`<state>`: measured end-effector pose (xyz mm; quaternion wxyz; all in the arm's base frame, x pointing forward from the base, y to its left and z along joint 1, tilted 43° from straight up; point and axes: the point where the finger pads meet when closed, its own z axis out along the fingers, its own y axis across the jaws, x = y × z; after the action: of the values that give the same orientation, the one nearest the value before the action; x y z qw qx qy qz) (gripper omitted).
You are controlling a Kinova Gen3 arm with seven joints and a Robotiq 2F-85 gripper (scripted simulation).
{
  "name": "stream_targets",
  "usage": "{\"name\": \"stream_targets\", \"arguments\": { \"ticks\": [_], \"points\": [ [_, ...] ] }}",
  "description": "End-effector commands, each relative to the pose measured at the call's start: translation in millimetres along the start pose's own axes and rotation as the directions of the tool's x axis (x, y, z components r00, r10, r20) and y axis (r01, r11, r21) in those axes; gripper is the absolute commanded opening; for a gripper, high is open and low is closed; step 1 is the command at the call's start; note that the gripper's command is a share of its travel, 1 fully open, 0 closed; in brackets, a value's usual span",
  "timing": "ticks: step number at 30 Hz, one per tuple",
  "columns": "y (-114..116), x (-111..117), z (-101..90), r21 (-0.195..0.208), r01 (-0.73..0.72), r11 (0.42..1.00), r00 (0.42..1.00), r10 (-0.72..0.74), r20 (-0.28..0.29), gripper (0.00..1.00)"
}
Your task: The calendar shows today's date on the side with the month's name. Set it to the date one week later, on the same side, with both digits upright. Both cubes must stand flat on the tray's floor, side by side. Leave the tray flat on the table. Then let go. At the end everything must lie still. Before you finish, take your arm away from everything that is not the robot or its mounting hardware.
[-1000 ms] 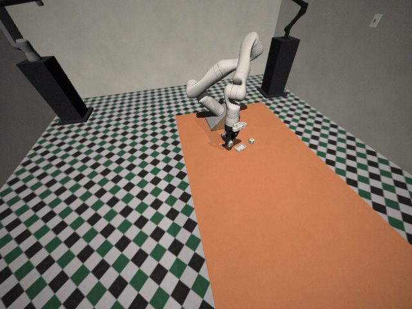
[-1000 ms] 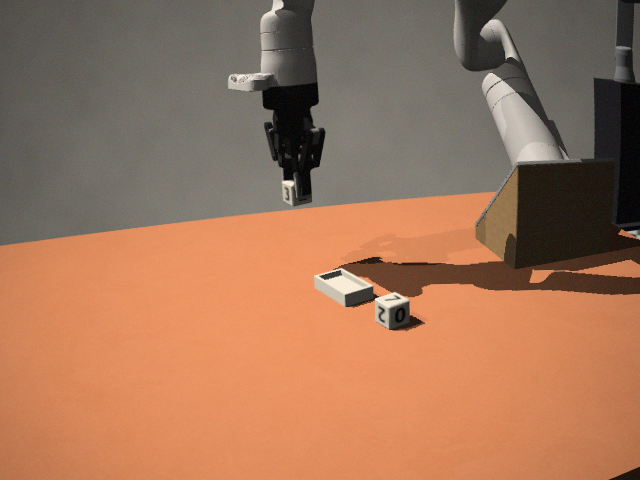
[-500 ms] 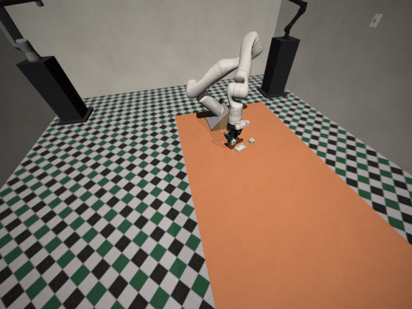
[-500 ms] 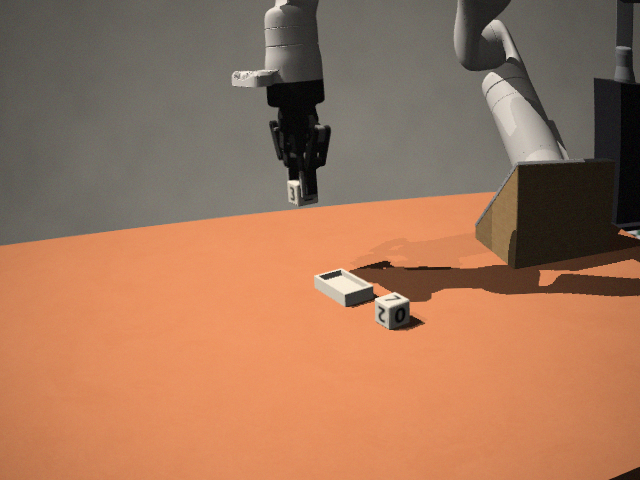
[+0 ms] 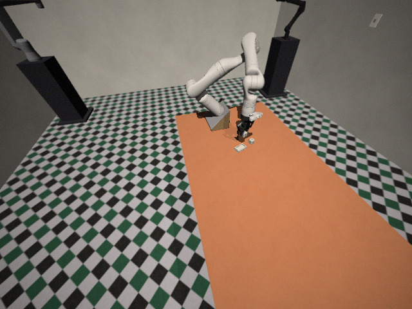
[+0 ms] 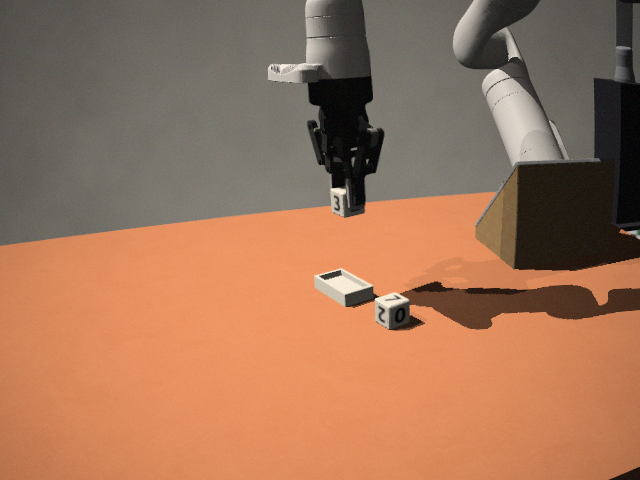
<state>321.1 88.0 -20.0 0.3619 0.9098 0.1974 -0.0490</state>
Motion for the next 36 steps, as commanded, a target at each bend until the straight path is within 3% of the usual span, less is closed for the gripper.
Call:
{"name": "stream_targets", "arguments": {
  "ticks": [1,15,36],
  "points": [
    [-2,1,-2.1,-0.005,0.008,1.000,1.000,-0.008,-0.007,0.26],
    [-2,1,2.2,-0.004,0.007,1.000,1.000,-0.008,-0.009,0.26],
    [-2,4,56.5,-0.004,0.007,1.000,1.000,-0.007,-0.009,0.26]
  ]
}}
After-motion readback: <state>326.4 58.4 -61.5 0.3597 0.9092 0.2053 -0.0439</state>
